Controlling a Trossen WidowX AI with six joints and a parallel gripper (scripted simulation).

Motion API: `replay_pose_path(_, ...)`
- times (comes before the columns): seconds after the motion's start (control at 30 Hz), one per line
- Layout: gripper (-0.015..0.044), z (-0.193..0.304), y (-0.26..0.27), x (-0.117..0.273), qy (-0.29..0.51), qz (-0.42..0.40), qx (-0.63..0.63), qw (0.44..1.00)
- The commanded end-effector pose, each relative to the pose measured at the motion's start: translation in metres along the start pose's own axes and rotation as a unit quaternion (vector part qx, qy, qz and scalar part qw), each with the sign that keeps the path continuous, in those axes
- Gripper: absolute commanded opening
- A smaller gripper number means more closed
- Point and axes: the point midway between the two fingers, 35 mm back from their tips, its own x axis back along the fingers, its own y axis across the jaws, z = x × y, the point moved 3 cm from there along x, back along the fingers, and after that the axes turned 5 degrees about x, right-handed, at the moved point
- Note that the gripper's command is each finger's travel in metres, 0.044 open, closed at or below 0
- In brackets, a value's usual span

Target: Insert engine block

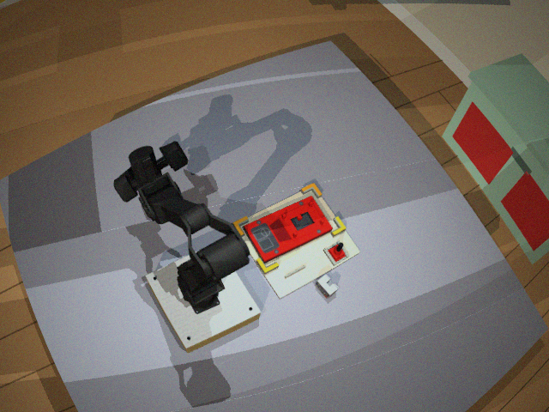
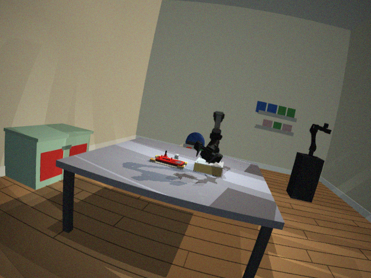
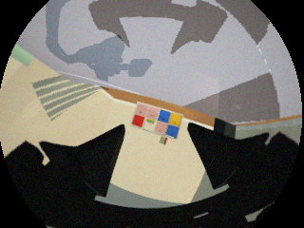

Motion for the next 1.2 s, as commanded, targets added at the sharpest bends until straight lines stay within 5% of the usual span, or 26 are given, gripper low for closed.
replay_pose_path(0.0, 0.0426, 0.0, 0.0, 0.0, 0.0, 0.0, 0.0, 1.0)
replay_pose_path(0.57, 0.044, -0.076, 0.134, -0.011, -0.206, -0.107, -0.083, 0.969)
replay_pose_path(1.17, 0.044, -0.19, 0.248, 0.07, -0.397, -0.171, -0.249, 0.867)
